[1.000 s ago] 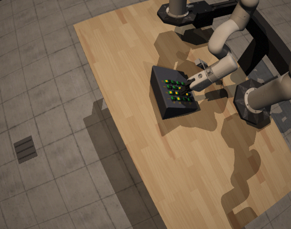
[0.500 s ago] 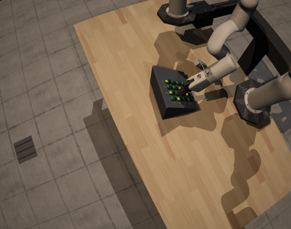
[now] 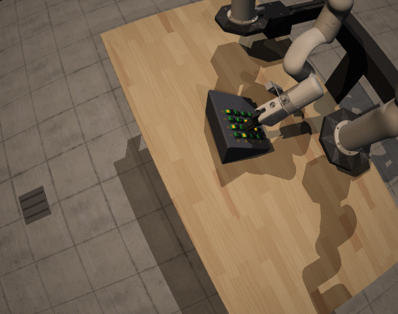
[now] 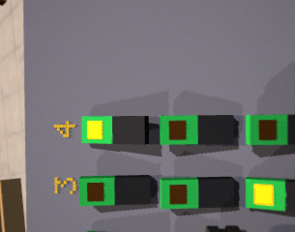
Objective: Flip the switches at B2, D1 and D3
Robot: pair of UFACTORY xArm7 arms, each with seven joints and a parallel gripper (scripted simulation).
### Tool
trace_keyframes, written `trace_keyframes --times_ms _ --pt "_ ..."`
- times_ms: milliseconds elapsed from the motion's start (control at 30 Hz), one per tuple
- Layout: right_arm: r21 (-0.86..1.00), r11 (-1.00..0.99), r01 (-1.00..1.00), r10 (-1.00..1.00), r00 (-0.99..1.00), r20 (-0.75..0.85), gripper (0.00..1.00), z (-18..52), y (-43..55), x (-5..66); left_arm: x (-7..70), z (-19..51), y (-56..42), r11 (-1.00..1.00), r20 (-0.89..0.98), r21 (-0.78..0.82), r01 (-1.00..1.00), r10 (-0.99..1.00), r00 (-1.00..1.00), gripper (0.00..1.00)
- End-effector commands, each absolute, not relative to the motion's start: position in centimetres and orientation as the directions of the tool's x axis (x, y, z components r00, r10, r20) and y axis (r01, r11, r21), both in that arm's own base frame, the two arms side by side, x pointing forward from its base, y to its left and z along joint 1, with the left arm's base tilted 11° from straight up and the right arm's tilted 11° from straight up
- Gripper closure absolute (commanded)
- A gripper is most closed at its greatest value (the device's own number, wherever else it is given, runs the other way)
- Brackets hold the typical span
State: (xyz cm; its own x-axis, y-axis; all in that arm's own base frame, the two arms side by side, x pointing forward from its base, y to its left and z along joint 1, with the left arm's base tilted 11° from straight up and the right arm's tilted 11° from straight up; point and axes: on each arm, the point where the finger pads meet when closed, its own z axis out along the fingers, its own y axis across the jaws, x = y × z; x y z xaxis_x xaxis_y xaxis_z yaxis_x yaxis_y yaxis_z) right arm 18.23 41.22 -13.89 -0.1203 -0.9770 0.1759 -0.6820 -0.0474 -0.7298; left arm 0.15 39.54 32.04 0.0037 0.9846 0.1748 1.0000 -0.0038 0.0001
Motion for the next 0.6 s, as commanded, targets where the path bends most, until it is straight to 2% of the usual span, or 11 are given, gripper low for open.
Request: trace_keyframes --times_ms 0,567 --pt "-0.73 -0.045 -0.682 -0.978 -0.12 0.172 1.0 -13.6 41.4 18.1 0.1 32.3 39.6 -0.004 0.181 0.0 1.0 0.984 0.004 0.0" --pt "-0.73 -0.045 -0.682 -0.978 -0.12 0.172 1.0 -11.9 42.0 16.2 0.1 32.3 39.6 -0.004 0.181 0.0 1.0 0.984 0.004 0.0"
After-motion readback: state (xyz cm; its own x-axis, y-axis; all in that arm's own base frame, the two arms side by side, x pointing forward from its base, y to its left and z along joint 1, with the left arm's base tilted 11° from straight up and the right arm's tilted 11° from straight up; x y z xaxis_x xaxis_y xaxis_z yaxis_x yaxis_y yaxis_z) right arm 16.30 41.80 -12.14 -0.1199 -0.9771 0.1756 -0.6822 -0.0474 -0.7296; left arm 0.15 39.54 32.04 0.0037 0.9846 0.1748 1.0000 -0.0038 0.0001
